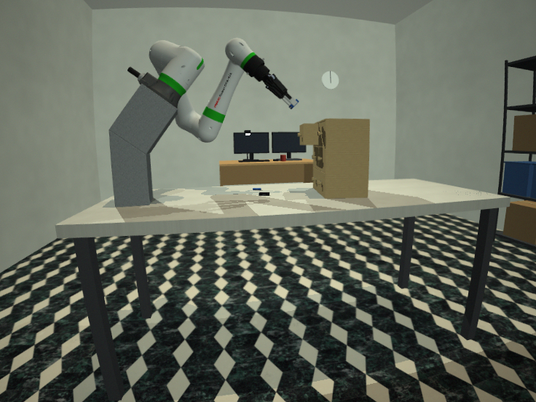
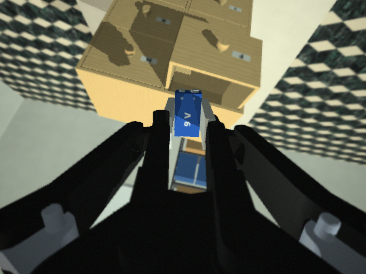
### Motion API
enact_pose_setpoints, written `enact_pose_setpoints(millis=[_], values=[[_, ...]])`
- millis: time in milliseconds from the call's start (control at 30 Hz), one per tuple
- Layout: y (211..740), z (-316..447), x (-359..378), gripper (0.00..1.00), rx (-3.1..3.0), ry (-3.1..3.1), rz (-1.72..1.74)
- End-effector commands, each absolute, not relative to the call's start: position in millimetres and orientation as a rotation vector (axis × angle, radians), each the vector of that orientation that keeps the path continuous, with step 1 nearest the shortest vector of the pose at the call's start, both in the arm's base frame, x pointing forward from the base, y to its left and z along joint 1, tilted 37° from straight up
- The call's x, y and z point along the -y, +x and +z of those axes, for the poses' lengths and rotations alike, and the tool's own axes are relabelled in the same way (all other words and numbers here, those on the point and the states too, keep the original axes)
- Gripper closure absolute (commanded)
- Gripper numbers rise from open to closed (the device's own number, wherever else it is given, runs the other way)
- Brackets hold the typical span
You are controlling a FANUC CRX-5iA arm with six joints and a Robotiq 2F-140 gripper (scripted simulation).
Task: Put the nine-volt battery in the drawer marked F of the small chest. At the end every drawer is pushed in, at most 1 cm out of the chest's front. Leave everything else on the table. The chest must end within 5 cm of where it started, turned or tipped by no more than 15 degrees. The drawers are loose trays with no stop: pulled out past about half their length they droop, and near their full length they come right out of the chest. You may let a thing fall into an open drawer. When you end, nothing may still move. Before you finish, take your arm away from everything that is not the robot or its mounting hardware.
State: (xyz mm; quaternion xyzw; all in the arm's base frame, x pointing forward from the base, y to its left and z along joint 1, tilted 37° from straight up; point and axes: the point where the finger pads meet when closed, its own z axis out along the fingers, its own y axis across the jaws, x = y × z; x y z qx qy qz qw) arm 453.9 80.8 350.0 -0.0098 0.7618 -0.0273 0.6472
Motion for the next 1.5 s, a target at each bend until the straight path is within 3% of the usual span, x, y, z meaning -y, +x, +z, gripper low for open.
enact_pose_setpoints(millis=[0,333,900,1467], values=[[488,321,-102,0.86,-1.793,-0.035,0.005],[526,220,-137,0.86,-2.039,-0.029,0.124],[531,74,-140,0.86,-2.407,0.087,0.200],[525,36,-134,0.86,-2.508,0.138,0.205]])
